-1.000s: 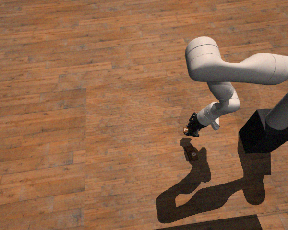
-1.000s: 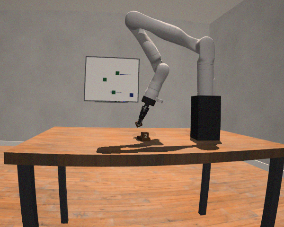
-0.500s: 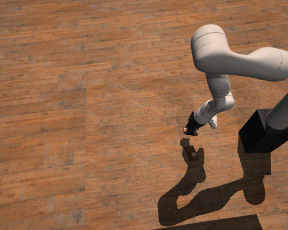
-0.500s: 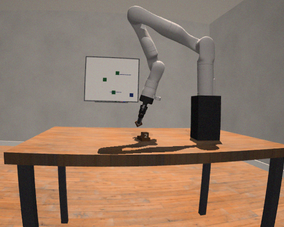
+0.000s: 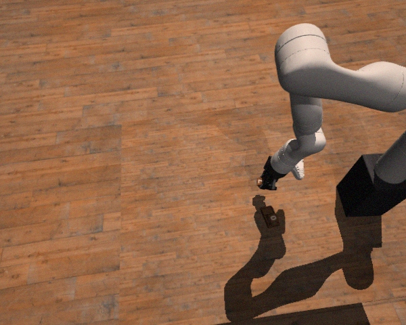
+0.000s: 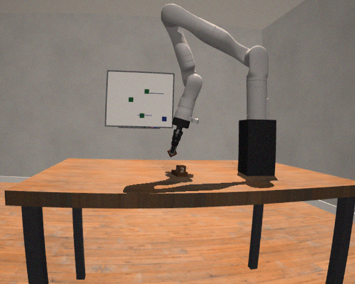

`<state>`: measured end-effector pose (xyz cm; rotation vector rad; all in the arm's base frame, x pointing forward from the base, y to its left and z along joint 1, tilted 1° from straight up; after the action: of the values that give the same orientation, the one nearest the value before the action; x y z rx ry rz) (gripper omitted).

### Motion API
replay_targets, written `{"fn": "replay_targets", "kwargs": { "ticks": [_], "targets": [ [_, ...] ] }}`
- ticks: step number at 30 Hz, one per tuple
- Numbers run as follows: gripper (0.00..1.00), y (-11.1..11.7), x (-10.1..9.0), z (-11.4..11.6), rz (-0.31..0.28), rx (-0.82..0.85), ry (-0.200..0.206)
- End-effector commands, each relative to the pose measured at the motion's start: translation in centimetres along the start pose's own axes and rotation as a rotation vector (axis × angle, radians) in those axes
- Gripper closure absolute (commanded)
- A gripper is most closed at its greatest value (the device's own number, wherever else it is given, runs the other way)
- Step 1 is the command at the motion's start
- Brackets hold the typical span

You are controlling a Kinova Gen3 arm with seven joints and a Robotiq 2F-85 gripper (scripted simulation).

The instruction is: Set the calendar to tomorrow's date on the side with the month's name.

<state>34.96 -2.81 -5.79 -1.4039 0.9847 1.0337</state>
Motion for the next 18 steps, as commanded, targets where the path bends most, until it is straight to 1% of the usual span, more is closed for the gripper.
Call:
{"fn": "replay_targets", "kwargs": {
  "ticks": [1,18],
  "targets": [
    [0.72,-0.32,-0.16,-0.05,-0.005,0.0,0.0],
    [0.72,-0.37,-0.11,-0.03,0.004,0.001,-0.002]
  ]
}}
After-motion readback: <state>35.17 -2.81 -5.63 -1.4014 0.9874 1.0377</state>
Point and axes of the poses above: the point where the finger pads meet when closed, its own x axis out along the fingers, its own z axis across the jaws, y = z × x, the point moved 8 cm from there along -x, back along the fingers, and after that the axes turned 9 degrees about -x, right-handed, at the moved point
